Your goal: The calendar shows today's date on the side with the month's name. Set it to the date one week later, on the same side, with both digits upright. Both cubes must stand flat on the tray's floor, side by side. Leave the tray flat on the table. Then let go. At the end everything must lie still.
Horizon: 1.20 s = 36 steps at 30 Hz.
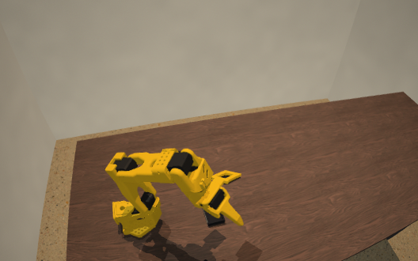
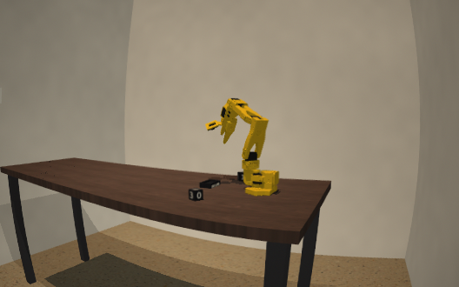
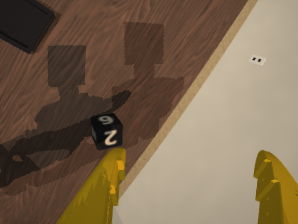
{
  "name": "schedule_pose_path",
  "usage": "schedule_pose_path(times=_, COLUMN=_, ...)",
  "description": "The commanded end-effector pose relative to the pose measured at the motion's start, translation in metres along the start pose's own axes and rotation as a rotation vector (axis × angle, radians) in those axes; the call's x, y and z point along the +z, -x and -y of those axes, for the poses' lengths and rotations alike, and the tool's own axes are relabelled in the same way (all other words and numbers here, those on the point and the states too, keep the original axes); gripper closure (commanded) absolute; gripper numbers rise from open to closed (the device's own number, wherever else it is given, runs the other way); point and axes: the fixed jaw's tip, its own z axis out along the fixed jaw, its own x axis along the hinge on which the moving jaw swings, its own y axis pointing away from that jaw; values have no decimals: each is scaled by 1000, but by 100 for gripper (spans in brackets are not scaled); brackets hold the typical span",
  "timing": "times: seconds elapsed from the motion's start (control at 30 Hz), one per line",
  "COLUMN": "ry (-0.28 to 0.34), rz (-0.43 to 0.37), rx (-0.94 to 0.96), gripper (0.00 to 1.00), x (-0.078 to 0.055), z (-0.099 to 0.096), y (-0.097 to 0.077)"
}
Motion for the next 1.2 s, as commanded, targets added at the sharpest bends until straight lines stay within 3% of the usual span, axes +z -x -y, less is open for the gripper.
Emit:
schedule_pose_path(times=0.0, ry=-47, rz=68, rx=-10, gripper=65, x=-8, z=3, y=22)
schedule_pose_path(times=0.2, ry=3, rz=173, rx=-48, gripper=65, x=-11, z=-17, y=65)
schedule_pose_path(times=0.43, ry=89, rz=292, rx=-99, gripper=65, x=-22, z=-55, y=111)
schedule_pose_path(times=0.5, ry=89, rz=292, rx=-99, gripper=65, x=-22, z=-55, y=111)
schedule_pose_path(times=0.83, ry=246, rz=423, rx=-177, gripper=65, x=-50, z=-124, y=154)
schedule_pose_path(times=1.0, ry=325, rz=463, rx=-215, gripper=65, x=-66, z=-158, y=163)
schedule_pose_path(times=1.07, ry=325, rz=463, rx=-215, gripper=65, x=-66, z=-158, y=163)
schedule_pose_path(times=1.17, ry=368, rz=480, rx=-236, gripper=65, x=-75, z=-177, y=166)
